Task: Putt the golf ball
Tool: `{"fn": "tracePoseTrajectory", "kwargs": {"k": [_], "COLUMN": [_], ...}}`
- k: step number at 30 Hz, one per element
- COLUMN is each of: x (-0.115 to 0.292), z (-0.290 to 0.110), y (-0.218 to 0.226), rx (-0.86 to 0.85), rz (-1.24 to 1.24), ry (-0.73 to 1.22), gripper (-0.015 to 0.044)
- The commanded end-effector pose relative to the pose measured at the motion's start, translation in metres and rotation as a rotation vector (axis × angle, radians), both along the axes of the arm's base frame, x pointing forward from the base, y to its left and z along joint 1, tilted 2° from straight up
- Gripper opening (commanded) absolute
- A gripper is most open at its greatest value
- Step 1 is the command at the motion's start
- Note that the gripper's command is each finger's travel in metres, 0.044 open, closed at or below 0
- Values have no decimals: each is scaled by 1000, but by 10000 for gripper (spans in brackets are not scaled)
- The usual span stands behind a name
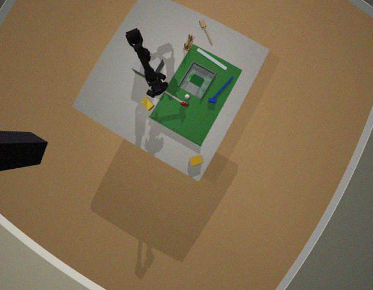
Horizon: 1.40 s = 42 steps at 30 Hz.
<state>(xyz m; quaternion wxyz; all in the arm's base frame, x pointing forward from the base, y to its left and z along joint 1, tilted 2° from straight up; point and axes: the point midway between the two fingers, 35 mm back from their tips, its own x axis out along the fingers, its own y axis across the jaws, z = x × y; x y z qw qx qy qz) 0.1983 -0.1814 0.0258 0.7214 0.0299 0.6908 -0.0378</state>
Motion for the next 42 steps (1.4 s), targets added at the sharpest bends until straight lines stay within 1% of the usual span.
{"fn": "tracePoseTrajectory", "kwargs": {"k": [1, 5, 13, 16, 17, 42], "x": [-1, -1, -4, -4, -3, -3], "z": [1, 14, 59, 60, 52, 52], "y": [7, 6, 8, 8, 8, 8], "rx": [-8, -8, -8, -8, -7, -7], "rz": [-13, -13, -13, -13, -9, -9], "ry": [-8, -8, -8, -8, -8, -8], "gripper": [0, 0, 0, 0, 0, 0]}}
